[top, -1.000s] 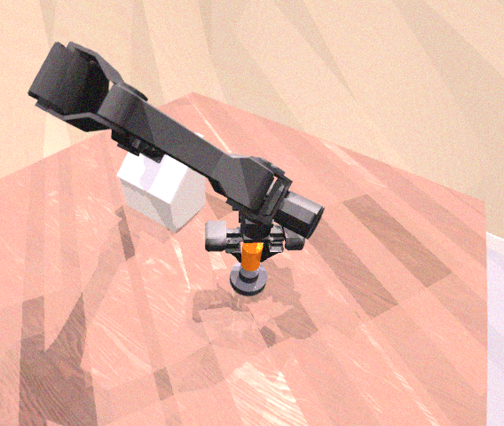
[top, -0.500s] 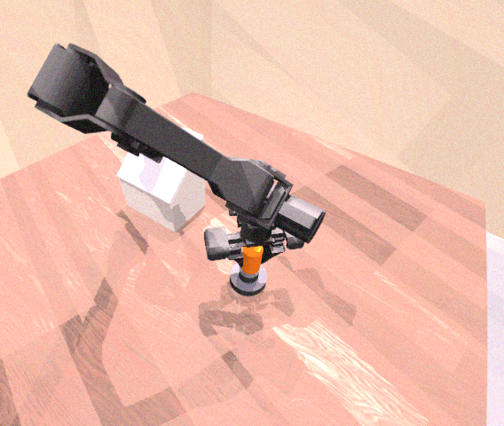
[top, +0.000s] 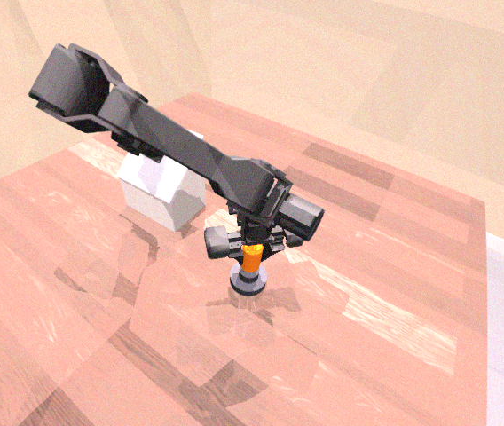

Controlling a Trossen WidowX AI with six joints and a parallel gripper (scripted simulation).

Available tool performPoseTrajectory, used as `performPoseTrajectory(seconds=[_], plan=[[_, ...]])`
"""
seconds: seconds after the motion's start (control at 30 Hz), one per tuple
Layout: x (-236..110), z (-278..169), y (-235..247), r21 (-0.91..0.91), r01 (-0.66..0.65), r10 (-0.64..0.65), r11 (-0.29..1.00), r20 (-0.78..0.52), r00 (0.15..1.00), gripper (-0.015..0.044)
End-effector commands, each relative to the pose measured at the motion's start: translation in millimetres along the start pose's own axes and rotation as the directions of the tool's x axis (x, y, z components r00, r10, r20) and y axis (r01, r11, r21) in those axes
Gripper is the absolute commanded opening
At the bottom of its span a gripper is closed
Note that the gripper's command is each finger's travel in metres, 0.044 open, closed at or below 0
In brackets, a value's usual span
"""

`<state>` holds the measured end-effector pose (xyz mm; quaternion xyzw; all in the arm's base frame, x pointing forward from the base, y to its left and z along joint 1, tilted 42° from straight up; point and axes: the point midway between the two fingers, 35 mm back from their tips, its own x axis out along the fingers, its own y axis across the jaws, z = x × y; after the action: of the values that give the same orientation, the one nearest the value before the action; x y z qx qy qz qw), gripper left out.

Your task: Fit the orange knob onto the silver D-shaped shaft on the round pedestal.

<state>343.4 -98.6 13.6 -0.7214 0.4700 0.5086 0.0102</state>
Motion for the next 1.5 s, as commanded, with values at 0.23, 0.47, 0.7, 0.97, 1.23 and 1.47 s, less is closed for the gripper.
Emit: performPoseTrajectory(seconds=[0.23,0.47,0.7,0.97,1.23,1.47], plan=[[-3.7,1.4,-0.7,0.003,0.005,-0.005,1.0,-0.005,1.0,0.0],[-2.2,-2.5,0.0,0.004,0.005,-0.005,1.0,-0.005,1.0,0.0],[1.0,-3.9,0.4,0.004,0.005,-0.005,1.0,-0.005,1.0,0.0],[1.1,-3.8,0.0,0.004,0.005,-0.005,1.0,-0.005,1.0,0.0],[-2.7,-3.2,-1.0,0.004,0.005,-0.005,1.0,-0.005,1.0,0.0],[-3.4,-0.8,-0.7,-0.163,0.004,-0.005,0.987,-0.005,1.0,0.0]])
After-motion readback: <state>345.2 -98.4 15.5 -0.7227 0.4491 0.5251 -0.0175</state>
